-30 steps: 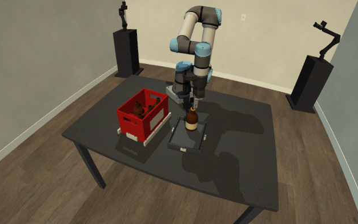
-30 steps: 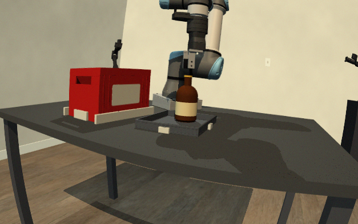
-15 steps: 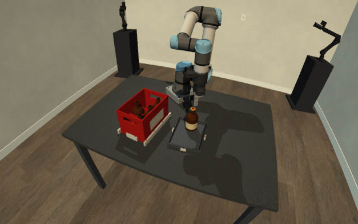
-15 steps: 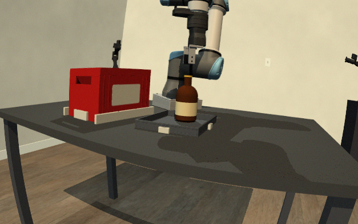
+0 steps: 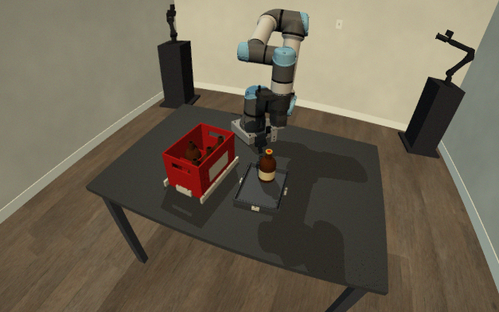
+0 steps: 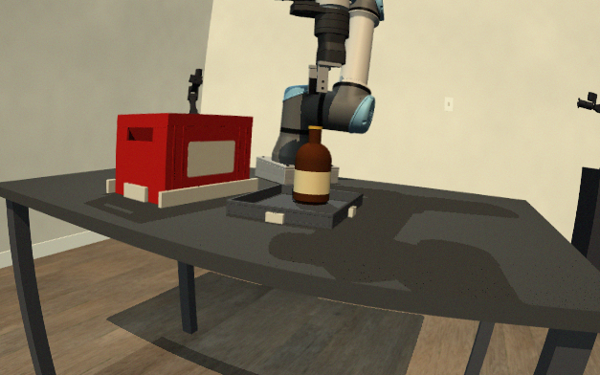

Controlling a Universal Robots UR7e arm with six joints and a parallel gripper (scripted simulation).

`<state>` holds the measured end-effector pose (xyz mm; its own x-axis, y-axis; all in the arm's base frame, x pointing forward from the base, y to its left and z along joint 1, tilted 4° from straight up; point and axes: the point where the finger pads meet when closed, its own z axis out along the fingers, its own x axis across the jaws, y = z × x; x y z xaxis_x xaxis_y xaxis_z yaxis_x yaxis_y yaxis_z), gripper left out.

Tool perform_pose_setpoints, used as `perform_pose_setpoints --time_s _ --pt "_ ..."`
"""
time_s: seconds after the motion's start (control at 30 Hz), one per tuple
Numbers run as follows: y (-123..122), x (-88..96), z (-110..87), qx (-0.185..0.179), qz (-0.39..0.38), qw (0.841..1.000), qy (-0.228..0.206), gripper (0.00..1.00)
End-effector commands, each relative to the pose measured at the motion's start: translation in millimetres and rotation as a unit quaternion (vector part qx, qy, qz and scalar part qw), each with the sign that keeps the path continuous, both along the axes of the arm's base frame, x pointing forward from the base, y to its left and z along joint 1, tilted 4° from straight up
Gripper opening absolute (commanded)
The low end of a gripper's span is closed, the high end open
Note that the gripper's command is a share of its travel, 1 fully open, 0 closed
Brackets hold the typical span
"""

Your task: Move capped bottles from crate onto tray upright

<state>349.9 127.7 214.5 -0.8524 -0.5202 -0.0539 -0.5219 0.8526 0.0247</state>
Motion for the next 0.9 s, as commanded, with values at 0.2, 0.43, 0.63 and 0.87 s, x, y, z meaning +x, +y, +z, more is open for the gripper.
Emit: perform_pose_setpoints --time_s 0.2,0.43,0.63,0.87 --pt "-3 -0.3 37.1 0.0 -0.001 1.0 -0.003 1.0" --pt "-2 0.3 28.1 0.0 0.0 1.0 -0.003 1.0" --pt "-3 -0.1 34.1 0.0 0.0 1.0 -0.003 1.0" --pt "-2 -0.8 31.4 0.0 0.0 1.0 -0.001 1.0"
